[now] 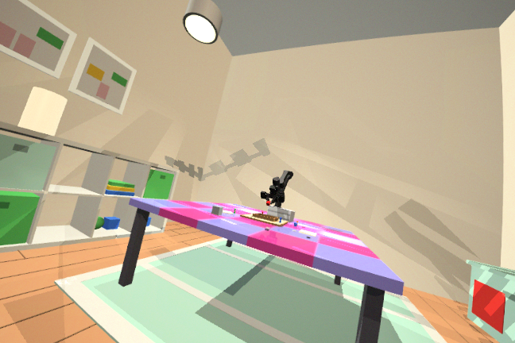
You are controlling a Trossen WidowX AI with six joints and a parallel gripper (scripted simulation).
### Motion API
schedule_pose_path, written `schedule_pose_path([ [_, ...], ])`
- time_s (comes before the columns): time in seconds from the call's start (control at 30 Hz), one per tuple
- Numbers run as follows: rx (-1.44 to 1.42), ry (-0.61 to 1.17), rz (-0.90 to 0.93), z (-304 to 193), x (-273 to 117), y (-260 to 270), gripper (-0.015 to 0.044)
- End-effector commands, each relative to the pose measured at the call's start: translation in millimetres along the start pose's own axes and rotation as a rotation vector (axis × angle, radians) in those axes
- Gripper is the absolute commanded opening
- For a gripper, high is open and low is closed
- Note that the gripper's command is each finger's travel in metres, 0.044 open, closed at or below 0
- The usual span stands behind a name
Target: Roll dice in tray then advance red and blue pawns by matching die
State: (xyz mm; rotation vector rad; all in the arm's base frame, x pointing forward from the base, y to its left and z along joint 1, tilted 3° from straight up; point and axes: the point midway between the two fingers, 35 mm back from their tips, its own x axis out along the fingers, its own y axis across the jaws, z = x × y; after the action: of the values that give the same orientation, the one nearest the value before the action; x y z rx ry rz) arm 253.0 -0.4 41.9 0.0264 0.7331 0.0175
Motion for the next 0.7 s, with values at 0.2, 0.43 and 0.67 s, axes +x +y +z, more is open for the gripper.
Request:
schedule_pose_path([
  [0.2,0.000,-0.001,0.000,0,0,0,0.0026],
  [0.43,0.000,-0.001,0.000,0,0,0,0.0210],
  [0.67,0.003,0.000,-0.001,30,-27,0,0.0394],
])
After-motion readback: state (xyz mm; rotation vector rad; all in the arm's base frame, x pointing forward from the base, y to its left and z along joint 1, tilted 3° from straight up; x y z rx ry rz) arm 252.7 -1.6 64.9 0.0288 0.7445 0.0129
